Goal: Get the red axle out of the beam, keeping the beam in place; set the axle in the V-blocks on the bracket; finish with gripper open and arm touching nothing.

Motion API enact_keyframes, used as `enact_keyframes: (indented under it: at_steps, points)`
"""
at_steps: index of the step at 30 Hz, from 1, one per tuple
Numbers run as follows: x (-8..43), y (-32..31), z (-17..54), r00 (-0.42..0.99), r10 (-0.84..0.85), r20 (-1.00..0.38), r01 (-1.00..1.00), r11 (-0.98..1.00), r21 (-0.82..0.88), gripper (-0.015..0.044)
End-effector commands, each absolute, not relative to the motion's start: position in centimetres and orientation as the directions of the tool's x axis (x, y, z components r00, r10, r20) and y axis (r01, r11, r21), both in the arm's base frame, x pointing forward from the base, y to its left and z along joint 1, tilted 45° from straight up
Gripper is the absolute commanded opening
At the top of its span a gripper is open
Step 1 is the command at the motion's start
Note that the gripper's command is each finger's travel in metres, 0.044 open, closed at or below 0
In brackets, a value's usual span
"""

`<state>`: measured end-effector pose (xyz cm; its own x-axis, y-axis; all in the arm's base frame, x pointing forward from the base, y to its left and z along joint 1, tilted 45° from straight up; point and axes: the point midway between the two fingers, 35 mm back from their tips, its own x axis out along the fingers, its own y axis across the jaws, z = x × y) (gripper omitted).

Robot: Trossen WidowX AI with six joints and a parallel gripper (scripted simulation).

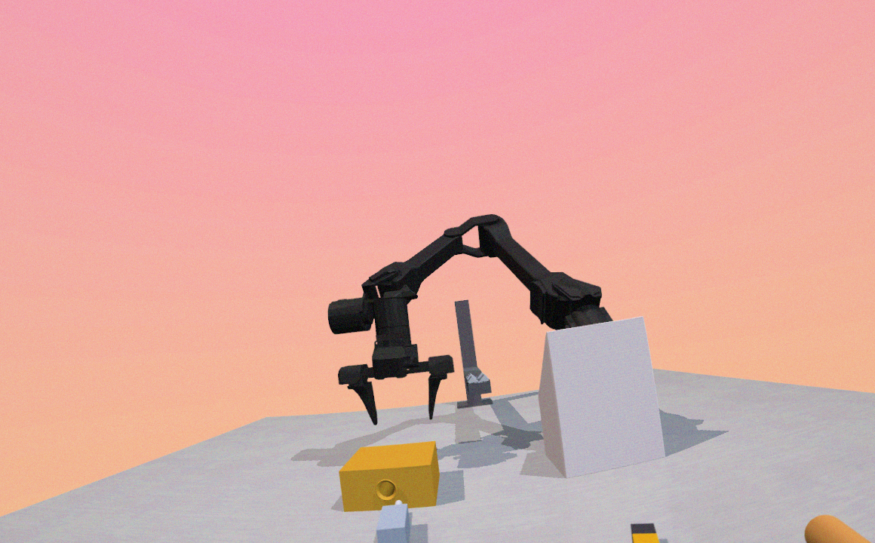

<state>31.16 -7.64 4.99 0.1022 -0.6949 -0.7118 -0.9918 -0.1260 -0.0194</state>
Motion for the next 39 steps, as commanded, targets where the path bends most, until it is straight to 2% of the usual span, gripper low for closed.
enact_keyframes:
  at_steps: [1,39]
  points:
    - [31.1,-7.5,4.8,0.101,-0.7,-0.707,-0.993,-0.119,-0.024,0.044]
    - [31.7,-11.8,0.4,0.101,-0.701,-0.706,-0.993,-0.119,-0.023,0.044]
